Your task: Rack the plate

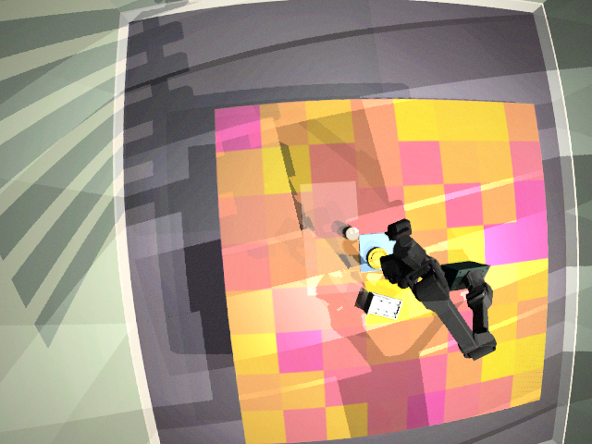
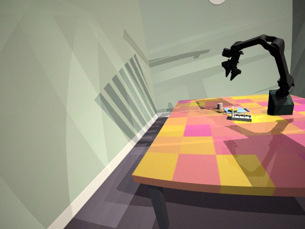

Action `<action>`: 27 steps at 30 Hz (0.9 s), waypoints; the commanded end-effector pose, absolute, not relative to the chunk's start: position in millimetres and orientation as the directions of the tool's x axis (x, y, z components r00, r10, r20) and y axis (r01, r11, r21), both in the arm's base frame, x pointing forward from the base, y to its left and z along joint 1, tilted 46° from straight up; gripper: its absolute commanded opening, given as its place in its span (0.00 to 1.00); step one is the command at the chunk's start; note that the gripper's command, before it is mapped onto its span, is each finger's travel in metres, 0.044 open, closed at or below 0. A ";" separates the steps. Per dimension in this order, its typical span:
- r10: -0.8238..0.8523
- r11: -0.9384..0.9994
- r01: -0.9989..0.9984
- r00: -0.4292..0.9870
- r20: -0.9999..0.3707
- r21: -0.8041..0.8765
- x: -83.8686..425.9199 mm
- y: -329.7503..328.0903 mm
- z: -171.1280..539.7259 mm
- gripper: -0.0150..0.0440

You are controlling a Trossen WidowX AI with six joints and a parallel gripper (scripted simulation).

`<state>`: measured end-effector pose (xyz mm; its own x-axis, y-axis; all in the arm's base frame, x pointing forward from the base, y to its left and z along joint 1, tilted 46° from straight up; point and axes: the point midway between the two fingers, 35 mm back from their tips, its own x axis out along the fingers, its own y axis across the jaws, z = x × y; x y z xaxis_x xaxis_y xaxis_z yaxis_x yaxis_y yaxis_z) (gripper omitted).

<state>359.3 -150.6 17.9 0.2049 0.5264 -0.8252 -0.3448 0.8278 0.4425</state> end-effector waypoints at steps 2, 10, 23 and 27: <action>0.606 0.778 -0.275 0.092 -0.790 0.565 350.7 -113.7 10.9 0.93; 0.696 0.701 -0.126 -0.097 -0.712 0.702 333.0 -58.2 7.3 0.93; 0.702 0.695 -0.112 -0.112 -0.704 0.711 324.6 1.7 -67.5 0.93; 0.704 0.692 -0.112 -0.113 -0.701 0.713 319.5 17.6 -82.8 0.93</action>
<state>321.9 9.5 -73.3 -0.1258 0.6995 -0.7035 -0.1188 0.6934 0.7107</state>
